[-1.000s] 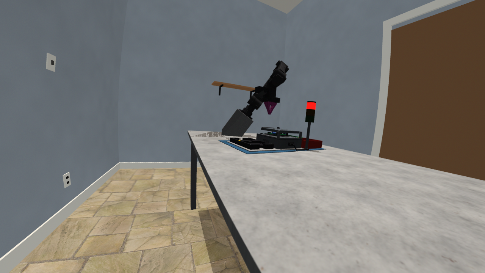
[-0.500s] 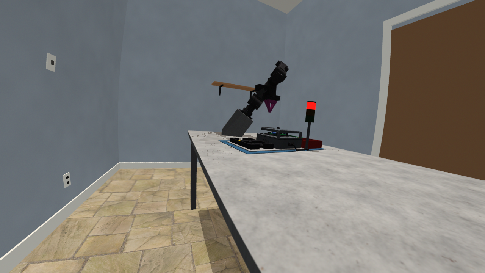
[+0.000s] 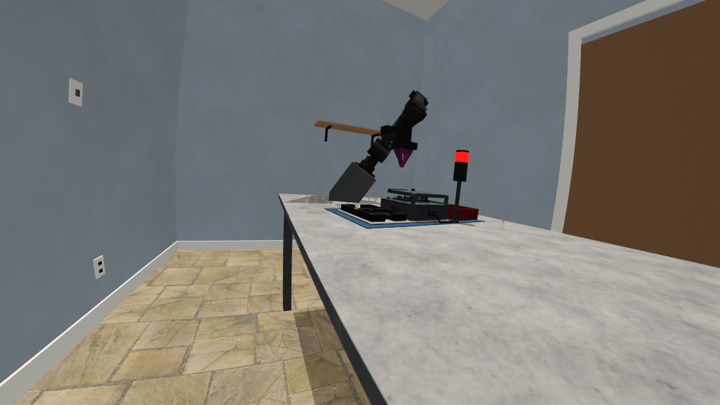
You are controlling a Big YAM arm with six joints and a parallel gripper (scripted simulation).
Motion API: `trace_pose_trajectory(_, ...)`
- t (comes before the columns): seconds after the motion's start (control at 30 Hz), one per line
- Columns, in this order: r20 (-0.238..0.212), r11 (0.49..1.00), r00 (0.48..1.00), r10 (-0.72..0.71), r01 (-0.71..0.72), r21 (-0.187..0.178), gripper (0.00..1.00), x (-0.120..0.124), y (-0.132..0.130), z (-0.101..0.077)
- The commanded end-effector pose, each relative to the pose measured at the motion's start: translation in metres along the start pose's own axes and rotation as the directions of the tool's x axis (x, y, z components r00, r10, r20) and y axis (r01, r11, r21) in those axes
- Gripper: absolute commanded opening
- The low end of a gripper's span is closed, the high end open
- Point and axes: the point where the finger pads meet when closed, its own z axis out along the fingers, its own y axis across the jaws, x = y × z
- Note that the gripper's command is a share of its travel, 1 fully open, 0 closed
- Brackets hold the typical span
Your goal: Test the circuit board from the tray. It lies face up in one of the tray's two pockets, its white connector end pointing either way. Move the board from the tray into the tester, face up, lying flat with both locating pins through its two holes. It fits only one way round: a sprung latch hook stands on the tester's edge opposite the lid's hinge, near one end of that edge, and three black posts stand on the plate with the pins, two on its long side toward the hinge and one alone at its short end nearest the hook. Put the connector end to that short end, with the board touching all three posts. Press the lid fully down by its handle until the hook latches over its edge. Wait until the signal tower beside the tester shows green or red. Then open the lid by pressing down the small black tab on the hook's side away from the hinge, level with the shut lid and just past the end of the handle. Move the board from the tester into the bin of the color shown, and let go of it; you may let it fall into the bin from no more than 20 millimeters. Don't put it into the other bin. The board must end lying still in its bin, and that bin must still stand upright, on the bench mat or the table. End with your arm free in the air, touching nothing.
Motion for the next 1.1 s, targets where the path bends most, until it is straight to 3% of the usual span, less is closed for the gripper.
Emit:
trace_pose_trajectory(0.0, 0.01, 1.0, 1.0, -0.007, 0.007, -0.021, 0.0, 0.016, 0.008, -0.01)
trace_pose_trajectory(0.43, 0.017, 0.999, 1.0, -0.019, 0.02, -0.04, 0.0, 0.057, 0.024, -0.017)
trace_pose_trajectory(0.63, 0.023, 0.998, 1.0, 0.001, 0.0, -0.056, 0.0, 0.053, 0.027, -0.023)
trace_pose_trajectory(0.73, 0.017, 0.999, 1.0, -0.003, 0.004, -0.044, 0.0, 0.054, 0.024, -0.014)
trace_pose_trajectory(0.8, 0.005, 1.0, 1.0, 0.002, -0.002, -0.008, 0.0, 0.054, 0.012, 0.004)
trace_pose_trajectory(0.87, 0.005, 1.0, 1.0, 0.002, -0.002, -0.008, 0.0, 0.054, 0.012, 0.004)
trace_pose_trajectory(0.9, 0.01, 1.0, 1.0, -0.009, 0.009, -0.026, 0.0, 0.055, 0.022, 0.0)
trace_pose_trajectory(0.93, 0.006, 1.0, 1.0, 0.001, -0.001, -0.009, 0.0, 0.054, 0.013, 0.008)
trace_pose_trajectory(1.07, 0.005, 1.0, 1.0, 0.003, -0.003, -0.006, 0.0, 0.054, 0.012, 0.024)
